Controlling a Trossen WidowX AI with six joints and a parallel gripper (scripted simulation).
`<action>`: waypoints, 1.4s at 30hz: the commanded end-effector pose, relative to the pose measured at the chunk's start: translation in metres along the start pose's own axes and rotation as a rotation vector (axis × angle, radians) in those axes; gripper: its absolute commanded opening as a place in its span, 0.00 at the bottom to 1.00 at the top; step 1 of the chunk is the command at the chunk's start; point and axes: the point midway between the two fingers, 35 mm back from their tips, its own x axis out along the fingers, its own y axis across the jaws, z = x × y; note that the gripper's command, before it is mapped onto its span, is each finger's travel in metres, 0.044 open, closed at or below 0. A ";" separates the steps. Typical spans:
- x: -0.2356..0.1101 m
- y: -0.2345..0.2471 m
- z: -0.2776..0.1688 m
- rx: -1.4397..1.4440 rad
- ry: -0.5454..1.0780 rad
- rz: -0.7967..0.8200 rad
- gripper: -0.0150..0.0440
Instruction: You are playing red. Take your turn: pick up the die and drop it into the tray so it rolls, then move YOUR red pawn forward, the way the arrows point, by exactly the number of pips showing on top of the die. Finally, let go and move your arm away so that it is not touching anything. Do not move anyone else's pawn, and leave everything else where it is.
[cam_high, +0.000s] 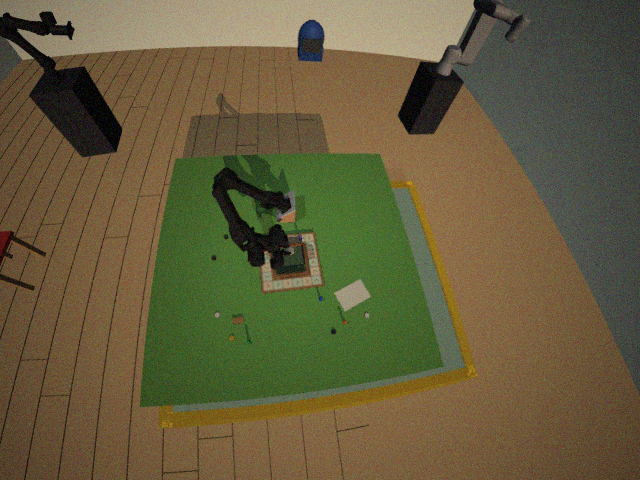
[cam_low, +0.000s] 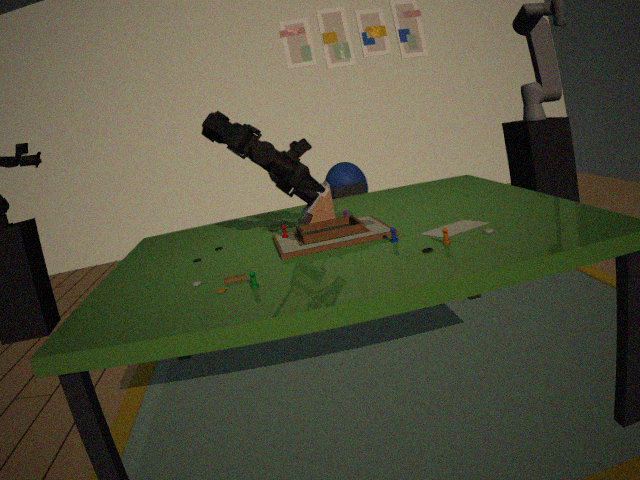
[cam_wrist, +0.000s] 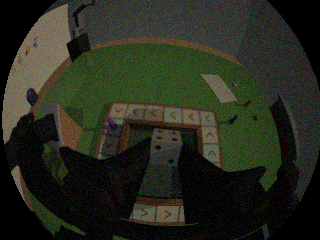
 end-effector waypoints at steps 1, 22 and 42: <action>0.000 0.000 0.000 0.000 0.000 -0.002 0.25; -0.019 0.001 0.028 0.015 0.060 0.027 1.00; -0.020 0.029 -0.048 0.546 0.783 -0.215 0.69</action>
